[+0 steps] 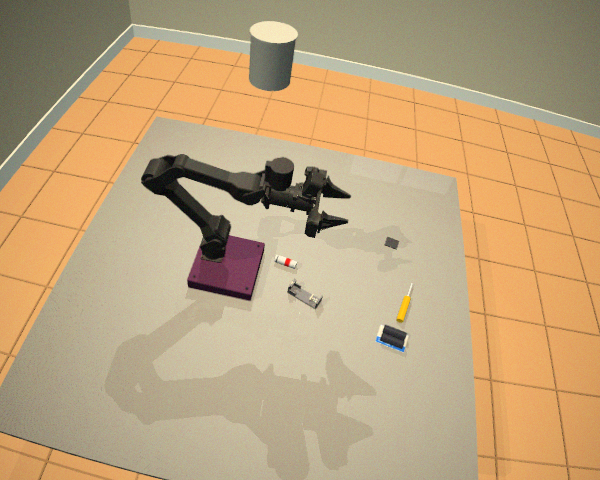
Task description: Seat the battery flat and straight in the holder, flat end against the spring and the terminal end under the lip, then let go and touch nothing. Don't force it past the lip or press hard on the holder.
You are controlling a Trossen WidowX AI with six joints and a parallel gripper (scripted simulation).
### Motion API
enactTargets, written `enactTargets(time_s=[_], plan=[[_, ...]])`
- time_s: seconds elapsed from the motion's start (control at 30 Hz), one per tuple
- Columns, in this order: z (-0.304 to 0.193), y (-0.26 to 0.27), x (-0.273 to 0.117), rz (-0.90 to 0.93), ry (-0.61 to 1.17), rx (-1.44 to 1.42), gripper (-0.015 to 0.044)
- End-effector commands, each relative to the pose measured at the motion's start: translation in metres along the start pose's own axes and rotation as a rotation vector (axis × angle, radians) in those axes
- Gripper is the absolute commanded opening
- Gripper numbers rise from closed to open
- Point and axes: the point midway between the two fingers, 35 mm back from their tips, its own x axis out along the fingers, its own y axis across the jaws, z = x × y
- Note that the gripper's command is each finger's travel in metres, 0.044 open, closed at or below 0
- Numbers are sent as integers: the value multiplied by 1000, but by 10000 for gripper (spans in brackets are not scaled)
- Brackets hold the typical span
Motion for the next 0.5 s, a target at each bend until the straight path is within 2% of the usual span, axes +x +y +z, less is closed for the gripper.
enactTargets(time_s=[0.0,0.17,0.3,0.47], plan=[[-5,1,2,2,21,4,374],[-115,15,12,12,518,86,250],[-188,24,-12,-20,891,124,250],[-249,29,-68,-97,1339,127,250]])
